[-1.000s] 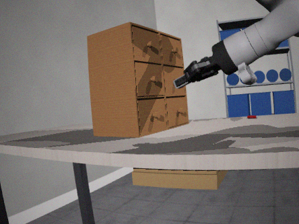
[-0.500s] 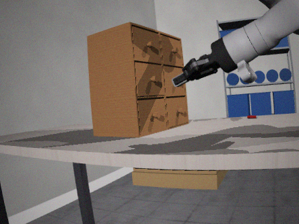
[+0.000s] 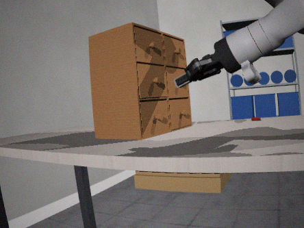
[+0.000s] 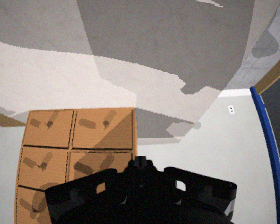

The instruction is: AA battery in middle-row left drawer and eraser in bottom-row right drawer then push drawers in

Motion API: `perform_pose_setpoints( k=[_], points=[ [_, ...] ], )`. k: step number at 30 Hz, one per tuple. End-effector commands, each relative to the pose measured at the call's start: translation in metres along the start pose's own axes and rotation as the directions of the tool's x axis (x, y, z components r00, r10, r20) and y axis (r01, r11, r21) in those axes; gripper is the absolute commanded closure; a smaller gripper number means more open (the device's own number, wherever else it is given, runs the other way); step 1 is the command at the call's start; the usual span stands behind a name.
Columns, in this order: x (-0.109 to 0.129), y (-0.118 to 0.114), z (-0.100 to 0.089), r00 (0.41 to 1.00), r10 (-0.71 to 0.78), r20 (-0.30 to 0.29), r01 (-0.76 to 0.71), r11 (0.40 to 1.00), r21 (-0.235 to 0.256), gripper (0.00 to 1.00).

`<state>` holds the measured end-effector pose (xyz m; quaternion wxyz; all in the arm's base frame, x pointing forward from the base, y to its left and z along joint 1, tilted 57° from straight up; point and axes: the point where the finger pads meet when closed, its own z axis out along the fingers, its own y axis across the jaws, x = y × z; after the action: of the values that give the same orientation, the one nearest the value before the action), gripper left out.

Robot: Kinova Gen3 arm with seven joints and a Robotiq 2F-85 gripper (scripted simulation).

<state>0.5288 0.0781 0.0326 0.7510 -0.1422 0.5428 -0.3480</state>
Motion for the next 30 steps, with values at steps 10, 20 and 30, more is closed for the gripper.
perform_pose_setpoints(
  k=[10,20,30],
  points=[
    [-0.0011,0.0009,-0.0002,1.000,0.002,0.001,-0.002,1.000,-0.001,1.00],
    [-0.0014,0.0009,-0.0006,1.000,0.002,-0.004,-0.002,1.000,0.000,1.00],
    [-0.0030,0.0009,-0.0032,0.999,0.002,-0.033,-0.002,1.000,0.000,1.00]
  ],
)
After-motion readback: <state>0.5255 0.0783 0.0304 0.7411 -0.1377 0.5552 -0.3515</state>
